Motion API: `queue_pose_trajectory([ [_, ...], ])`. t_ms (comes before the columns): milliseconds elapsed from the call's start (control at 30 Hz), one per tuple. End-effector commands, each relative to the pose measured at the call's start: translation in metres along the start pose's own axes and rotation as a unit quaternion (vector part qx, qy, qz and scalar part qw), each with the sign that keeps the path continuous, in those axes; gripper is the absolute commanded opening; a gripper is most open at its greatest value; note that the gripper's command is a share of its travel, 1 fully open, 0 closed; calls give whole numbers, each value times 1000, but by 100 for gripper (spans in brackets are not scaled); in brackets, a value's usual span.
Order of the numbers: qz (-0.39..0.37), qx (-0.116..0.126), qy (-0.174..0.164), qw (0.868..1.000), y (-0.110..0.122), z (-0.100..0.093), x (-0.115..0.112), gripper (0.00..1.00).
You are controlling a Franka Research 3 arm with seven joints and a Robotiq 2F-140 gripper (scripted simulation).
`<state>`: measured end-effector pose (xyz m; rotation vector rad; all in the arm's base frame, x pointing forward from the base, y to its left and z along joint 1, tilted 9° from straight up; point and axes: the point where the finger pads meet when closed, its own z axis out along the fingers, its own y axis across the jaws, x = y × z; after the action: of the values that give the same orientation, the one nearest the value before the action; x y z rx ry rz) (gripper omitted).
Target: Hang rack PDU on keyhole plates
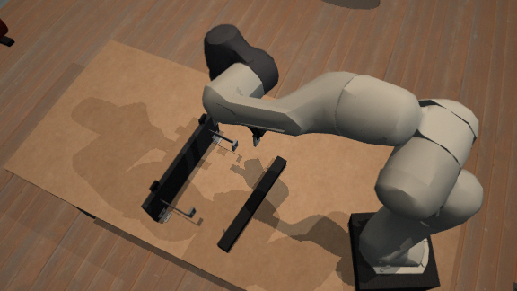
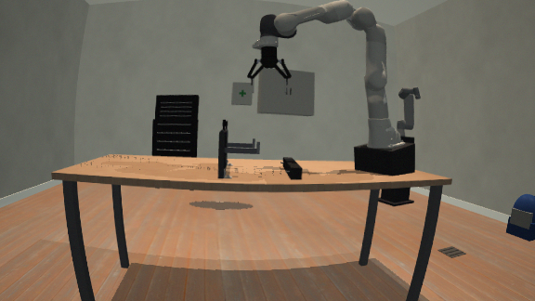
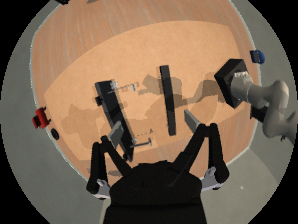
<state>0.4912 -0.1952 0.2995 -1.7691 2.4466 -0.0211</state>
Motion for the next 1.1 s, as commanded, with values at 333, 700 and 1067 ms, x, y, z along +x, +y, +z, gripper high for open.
queue_pose_trajectory([
  [333, 8, 25, 4, 1000, 101, 55, -68, 100],
  [700, 8, 24, 5, 1000, 103, 55, -69, 100],
  [1067, 8, 24, 5, 1000, 103, 55, -69, 55],
])
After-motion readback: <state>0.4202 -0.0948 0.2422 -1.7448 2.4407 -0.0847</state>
